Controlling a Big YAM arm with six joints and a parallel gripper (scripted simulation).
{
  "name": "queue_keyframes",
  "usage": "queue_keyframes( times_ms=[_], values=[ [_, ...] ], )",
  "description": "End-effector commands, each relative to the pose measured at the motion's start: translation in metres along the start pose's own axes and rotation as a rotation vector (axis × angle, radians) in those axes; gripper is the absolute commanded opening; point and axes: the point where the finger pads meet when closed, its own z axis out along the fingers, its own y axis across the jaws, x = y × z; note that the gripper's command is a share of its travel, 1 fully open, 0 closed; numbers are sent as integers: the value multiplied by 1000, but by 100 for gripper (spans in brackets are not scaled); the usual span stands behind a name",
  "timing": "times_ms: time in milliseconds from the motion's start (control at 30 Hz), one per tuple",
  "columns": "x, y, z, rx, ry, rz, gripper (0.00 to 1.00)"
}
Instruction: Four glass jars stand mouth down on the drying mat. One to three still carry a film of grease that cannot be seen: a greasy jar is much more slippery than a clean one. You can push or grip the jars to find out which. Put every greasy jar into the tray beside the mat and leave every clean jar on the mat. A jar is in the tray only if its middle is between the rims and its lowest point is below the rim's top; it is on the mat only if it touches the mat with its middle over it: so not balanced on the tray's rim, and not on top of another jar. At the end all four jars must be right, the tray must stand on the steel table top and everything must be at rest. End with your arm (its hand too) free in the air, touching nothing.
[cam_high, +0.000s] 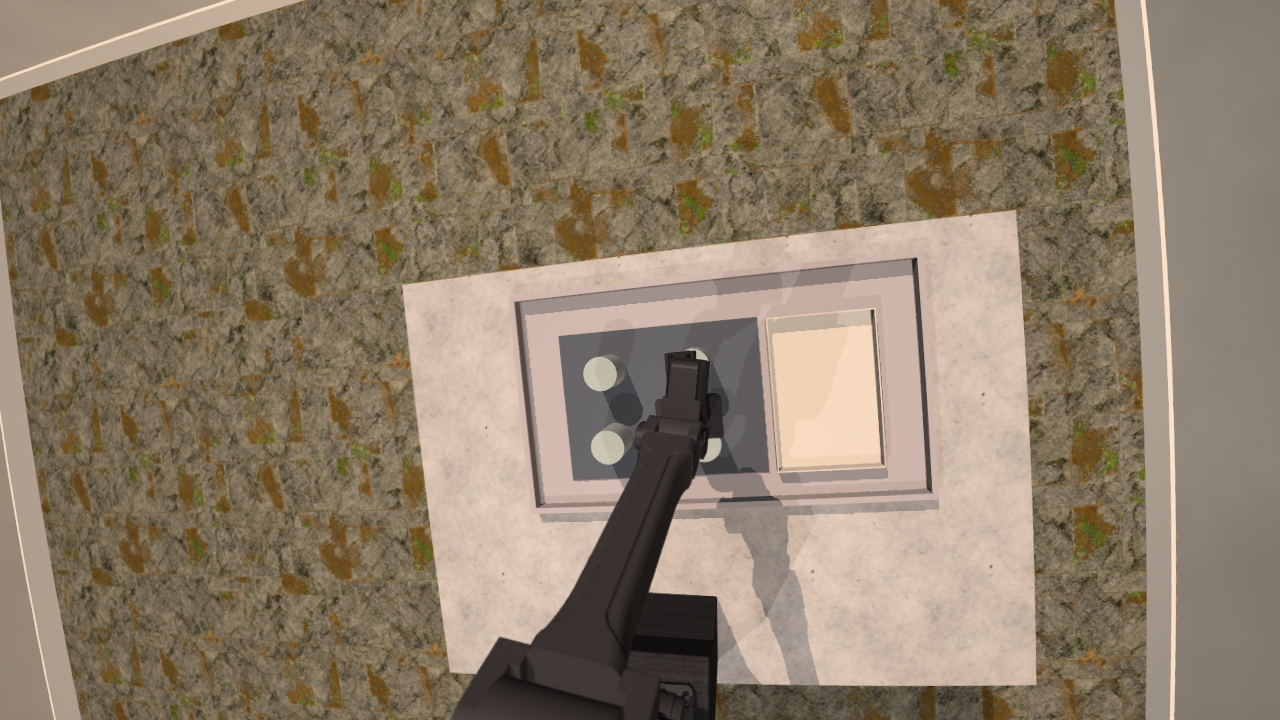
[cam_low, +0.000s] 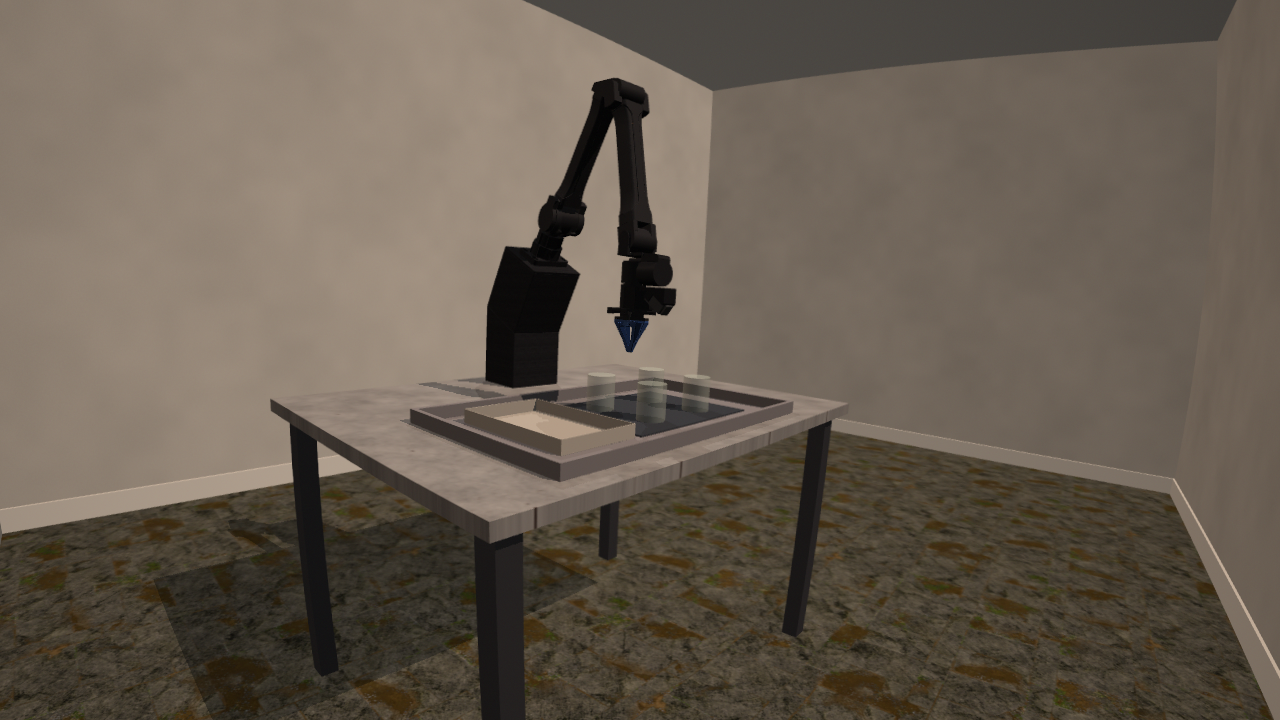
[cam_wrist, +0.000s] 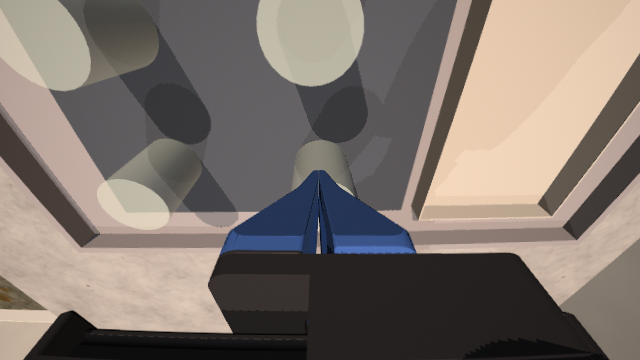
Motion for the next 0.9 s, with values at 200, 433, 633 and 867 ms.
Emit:
queue_keyframes(
  times_ms=[200,433,633,867],
  values=[
    [0,75,-4,-19,7,-3,0],
    [-1,123,-5,-19,7,-3,0],
    [-2,171,-6,-19,7,-3,0],
    [-2,180,8,-19,7,-3,0]
  ],
)
